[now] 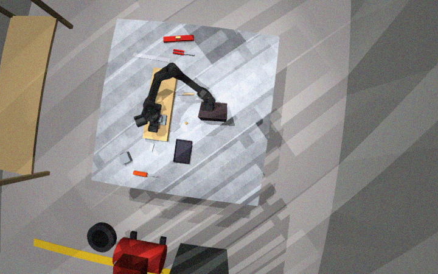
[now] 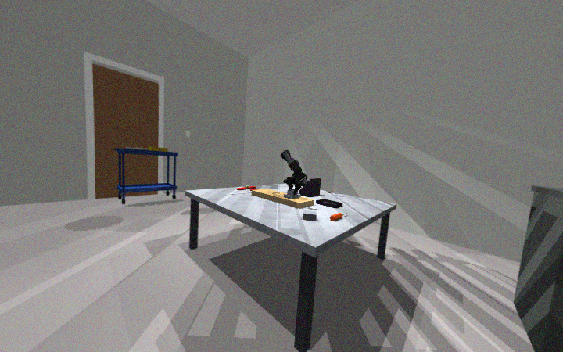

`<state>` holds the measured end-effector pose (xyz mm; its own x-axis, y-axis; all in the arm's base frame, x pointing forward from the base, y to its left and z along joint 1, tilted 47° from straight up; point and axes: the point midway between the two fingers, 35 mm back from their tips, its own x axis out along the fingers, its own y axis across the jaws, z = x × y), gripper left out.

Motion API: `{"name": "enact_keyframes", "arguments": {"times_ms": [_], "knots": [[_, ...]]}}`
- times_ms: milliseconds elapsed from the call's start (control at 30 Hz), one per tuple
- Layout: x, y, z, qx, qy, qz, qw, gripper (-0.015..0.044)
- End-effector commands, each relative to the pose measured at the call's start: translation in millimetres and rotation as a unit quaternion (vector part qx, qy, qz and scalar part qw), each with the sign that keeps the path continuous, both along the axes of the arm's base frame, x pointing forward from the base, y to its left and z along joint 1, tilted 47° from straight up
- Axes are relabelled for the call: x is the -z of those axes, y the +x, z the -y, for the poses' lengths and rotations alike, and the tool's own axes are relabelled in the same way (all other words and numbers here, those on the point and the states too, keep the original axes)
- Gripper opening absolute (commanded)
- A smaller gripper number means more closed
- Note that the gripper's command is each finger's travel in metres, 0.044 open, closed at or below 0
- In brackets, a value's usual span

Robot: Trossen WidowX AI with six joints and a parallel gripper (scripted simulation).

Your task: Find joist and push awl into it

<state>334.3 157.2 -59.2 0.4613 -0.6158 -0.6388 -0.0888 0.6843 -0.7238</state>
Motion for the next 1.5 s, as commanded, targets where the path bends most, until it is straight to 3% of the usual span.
{"name": "enact_keyframes", "arguments": {"times_ms": [0, 700, 1467], "knots": [[12.9, -3.1, -11.8, -0.001, 0.002, -0.003, 1.000, 0.0000], [61.4, -9.8, -59.6, -0.001, 0.005, -0.003, 1.000, 0.0000], [39.6, -6.8, -38.0, -0.001, 0.004, -0.003, 1.000, 0.0000]]}}
